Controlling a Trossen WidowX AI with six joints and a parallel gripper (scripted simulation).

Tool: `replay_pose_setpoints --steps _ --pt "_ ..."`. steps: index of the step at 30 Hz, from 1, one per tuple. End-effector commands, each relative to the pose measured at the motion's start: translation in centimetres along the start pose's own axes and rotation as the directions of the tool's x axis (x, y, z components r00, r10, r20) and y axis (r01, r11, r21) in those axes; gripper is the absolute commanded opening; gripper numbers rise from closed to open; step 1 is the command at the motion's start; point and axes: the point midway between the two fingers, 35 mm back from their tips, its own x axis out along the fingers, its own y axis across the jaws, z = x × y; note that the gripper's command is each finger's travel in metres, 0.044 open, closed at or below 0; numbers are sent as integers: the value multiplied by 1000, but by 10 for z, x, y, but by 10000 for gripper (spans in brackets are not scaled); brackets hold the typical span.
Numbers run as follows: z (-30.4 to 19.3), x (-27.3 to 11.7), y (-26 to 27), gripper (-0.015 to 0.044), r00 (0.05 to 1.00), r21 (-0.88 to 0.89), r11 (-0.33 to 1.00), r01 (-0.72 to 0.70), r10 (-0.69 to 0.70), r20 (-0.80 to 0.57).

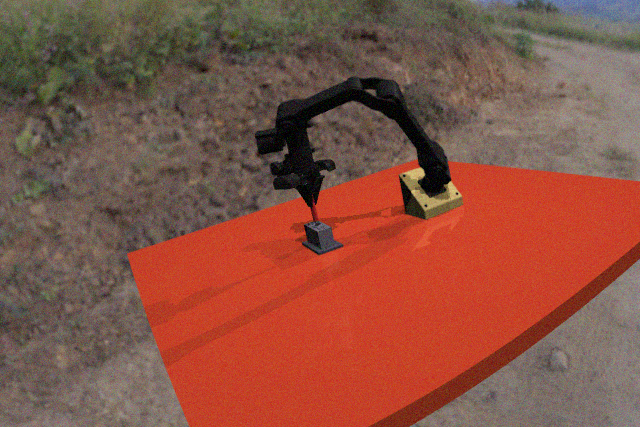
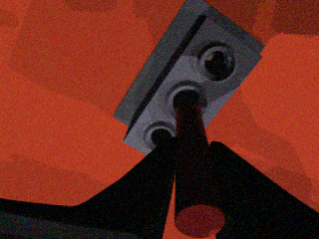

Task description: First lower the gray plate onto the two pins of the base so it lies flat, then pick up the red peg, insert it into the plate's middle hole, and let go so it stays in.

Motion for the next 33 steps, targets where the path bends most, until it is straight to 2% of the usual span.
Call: replay_pose_setpoints --steps 1,33 --pt "2 -1 1 0 1000 -7 1000 2 -2 8" --pt "1 2 1 0 1000 -3 1000 -1 1 4"
